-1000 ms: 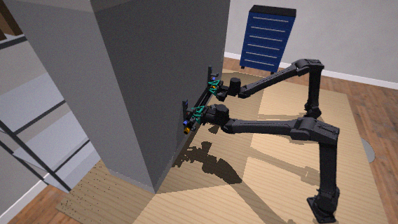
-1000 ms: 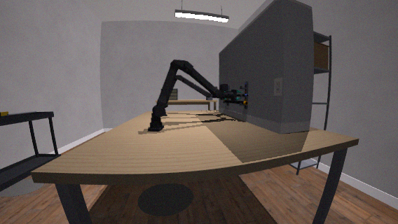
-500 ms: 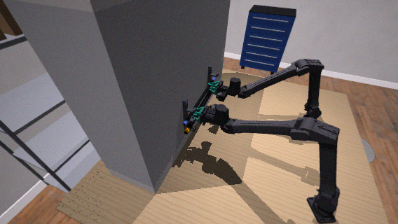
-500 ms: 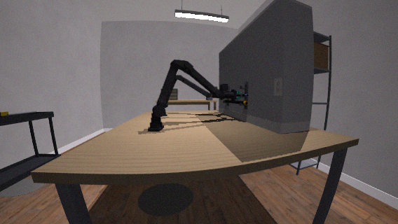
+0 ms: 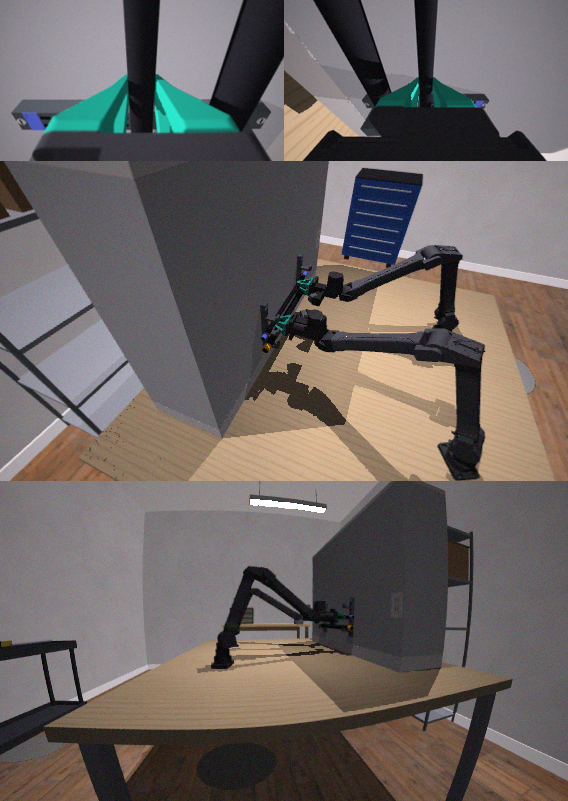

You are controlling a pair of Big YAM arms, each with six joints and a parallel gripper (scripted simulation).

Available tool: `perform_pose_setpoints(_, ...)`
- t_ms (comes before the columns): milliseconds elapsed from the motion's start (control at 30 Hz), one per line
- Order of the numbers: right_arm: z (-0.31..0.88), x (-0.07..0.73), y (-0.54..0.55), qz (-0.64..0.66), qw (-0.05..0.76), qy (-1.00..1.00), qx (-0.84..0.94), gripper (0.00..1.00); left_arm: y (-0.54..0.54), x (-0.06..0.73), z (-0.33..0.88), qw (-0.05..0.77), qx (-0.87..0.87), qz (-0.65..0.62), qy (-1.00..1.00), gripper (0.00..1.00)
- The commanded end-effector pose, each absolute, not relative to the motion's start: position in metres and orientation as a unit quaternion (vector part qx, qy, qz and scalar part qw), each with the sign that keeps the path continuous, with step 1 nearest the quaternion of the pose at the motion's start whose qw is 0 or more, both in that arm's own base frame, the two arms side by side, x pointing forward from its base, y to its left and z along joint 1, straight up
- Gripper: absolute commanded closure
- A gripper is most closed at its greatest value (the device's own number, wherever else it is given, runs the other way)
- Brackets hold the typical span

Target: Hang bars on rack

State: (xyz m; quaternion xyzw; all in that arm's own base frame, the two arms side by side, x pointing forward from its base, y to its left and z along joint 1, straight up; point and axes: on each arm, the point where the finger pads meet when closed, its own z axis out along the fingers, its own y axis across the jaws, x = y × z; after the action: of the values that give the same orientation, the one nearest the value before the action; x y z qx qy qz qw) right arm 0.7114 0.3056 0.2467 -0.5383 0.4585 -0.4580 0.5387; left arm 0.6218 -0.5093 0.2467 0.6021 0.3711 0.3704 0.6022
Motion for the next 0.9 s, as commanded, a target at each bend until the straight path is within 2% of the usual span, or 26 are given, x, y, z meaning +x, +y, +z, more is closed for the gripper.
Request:
perform_pose_setpoints(0, 0.2698, 0.7272, 0.3061, -0.459, 0.557, 0.460, -0.518, 0.81, -0.5120, 0.6407, 0.2931, 0.629, 0.571, 0.373, 0.374, 0.81)
perform_pose_setpoints(100, 0.2698, 0.7272, 0.3061, -0.459, 0.557, 0.460, -0.518, 0.82, -0.5120, 0.6407, 0.2931, 0.629, 0.571, 0.373, 0.374, 0.82)
perform_pose_setpoints(600, 0.2699, 0.7272, 0.3061, -0.459, 0.557, 0.460, -0.518, 1.00, -0.5119, 0.6406, 0.2930, 0.628, 0.571, 0.373, 0.374, 1.00)
perform_pose_setpoints(867, 0.2699, 0.7250, 0.3057, -0.459, 0.557, 0.460, -0.518, 1.00, -0.5109, 0.6387, 0.2930, 0.628, 0.571, 0.373, 0.374, 1.00)
